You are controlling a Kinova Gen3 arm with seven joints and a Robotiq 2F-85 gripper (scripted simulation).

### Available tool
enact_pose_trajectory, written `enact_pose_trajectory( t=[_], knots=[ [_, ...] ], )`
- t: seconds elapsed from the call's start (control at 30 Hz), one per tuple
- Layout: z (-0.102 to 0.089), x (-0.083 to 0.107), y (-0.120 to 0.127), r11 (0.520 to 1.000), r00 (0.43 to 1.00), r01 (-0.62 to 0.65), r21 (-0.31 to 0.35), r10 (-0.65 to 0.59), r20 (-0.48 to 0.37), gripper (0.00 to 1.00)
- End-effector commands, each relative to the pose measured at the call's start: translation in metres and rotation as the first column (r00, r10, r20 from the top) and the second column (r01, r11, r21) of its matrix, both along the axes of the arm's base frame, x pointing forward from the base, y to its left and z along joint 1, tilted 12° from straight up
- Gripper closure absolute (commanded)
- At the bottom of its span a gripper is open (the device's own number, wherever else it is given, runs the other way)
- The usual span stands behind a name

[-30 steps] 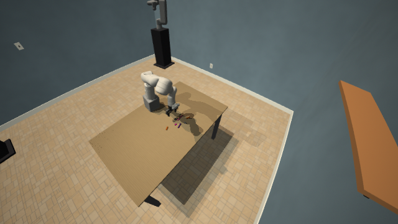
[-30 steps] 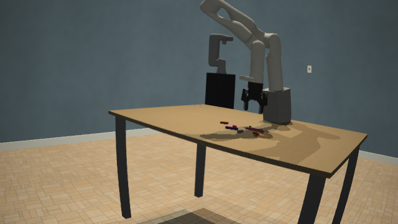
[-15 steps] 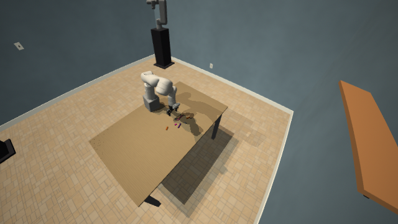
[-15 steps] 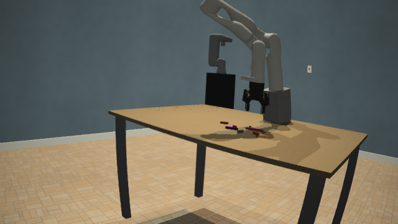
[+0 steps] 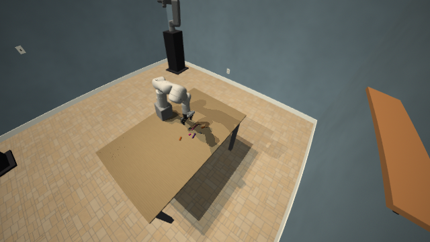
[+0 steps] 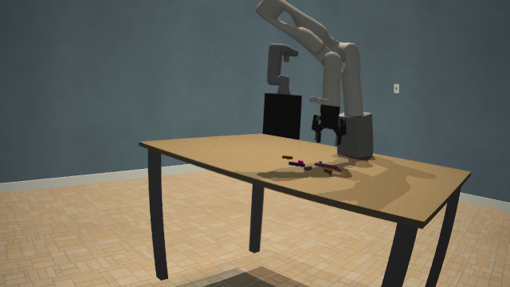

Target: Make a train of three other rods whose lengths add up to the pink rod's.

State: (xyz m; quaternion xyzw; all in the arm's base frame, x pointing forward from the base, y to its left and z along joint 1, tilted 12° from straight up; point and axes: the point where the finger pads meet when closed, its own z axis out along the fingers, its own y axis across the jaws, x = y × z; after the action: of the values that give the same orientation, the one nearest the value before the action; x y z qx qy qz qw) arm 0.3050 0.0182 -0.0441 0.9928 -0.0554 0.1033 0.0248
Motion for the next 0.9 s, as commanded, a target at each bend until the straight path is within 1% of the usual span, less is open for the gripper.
enact_pose_trajectory(
  t=[0.0, 0.87],
  knots=[
    [0.0001, -0.0001, 0.0007, 1.0, 1.0, -0.002, 0.001, 0.002, 0.0, 0.0],
    [0.0003, 0.0008, 0.0045, 1.0, 1.0, -0.011, 0.008, 0.011, 0.005, 0.0]
  ],
)
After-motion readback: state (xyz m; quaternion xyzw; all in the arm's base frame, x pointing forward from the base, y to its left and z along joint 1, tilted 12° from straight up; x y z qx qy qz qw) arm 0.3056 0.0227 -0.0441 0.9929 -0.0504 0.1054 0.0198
